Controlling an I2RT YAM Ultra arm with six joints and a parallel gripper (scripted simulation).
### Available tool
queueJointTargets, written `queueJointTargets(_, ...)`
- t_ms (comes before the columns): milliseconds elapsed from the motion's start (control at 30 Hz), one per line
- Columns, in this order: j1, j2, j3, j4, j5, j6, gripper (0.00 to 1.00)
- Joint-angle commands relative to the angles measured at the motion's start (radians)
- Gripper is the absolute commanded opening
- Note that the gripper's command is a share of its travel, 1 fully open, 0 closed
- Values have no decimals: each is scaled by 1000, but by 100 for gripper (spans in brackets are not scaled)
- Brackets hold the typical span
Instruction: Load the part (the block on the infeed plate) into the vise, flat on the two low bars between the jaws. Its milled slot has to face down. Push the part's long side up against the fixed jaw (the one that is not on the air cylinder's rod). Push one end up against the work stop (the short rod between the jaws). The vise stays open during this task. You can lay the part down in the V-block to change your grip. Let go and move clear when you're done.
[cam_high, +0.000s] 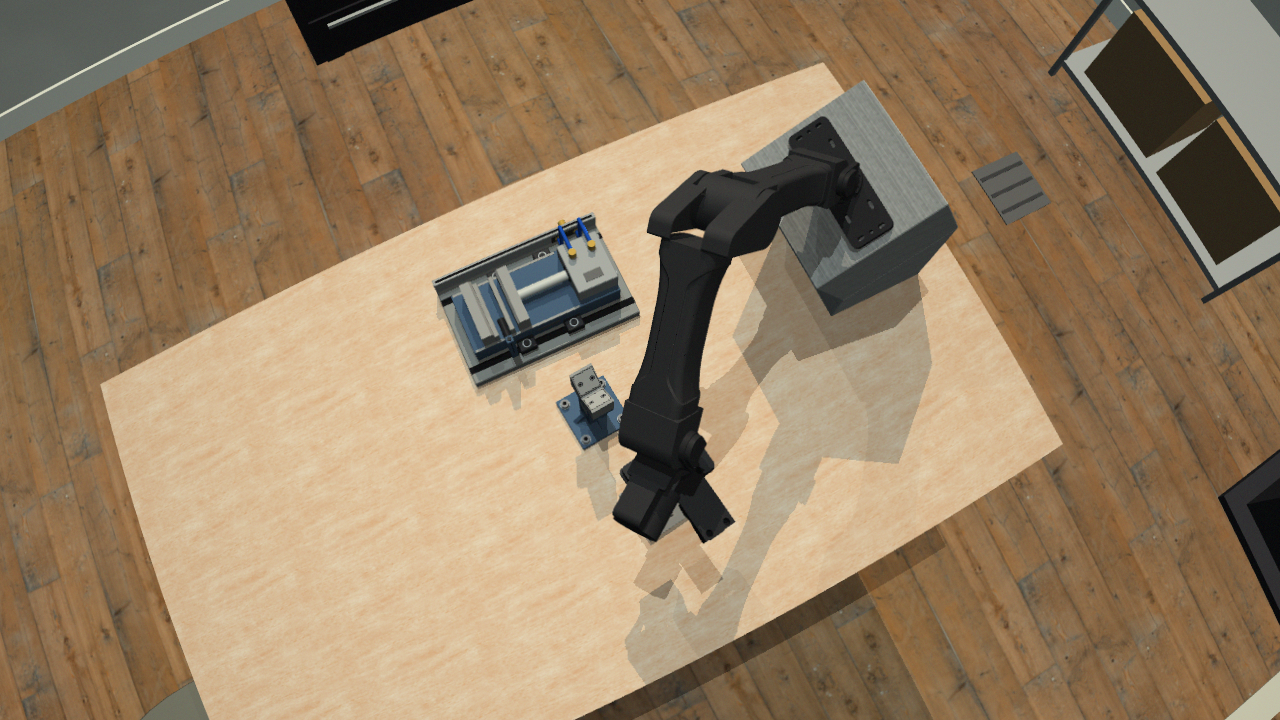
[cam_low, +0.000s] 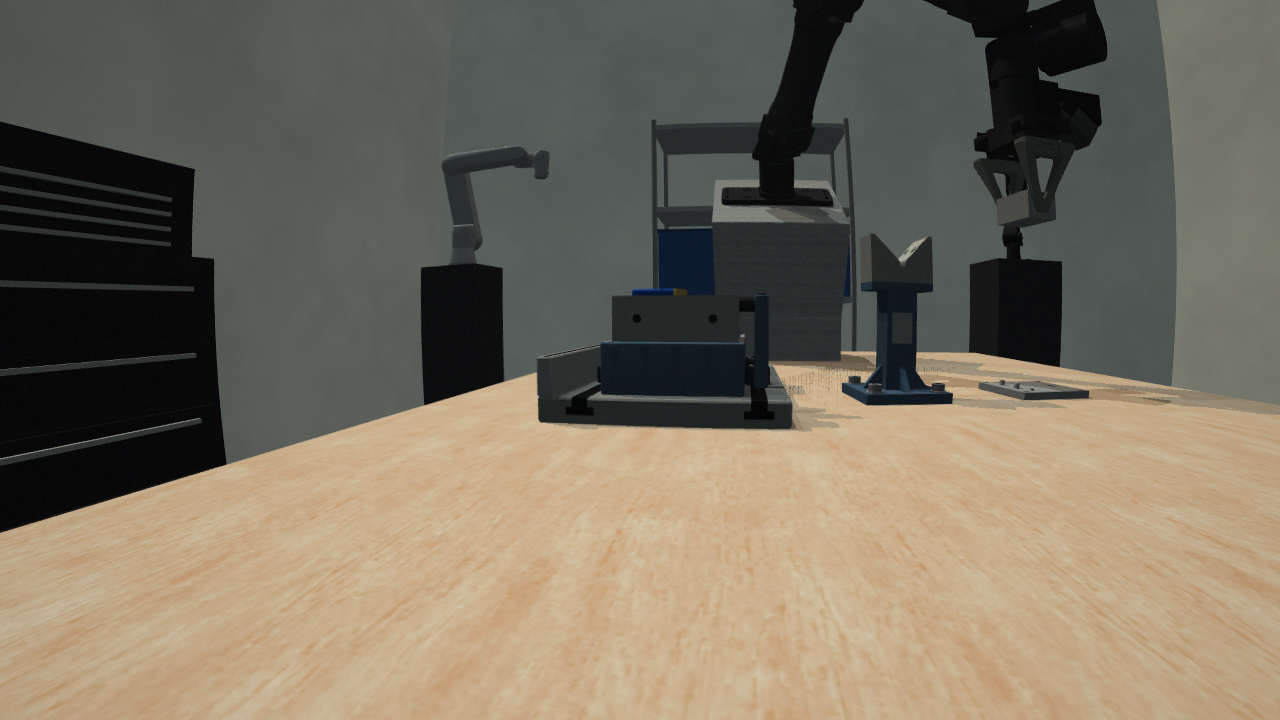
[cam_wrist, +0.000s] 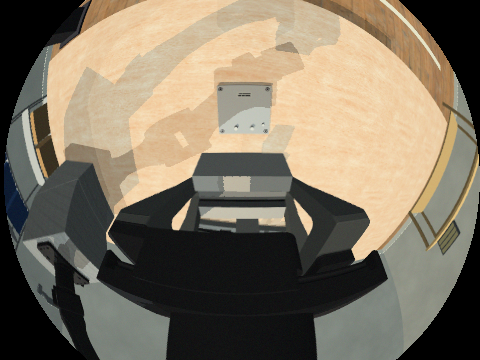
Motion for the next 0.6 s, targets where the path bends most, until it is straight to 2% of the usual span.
queueJointTargets(0, 24, -53, 40, -54, 4, 17, 0)
queueJointTargets(567, 39, -75, 66, -109, 7, 32, 0)
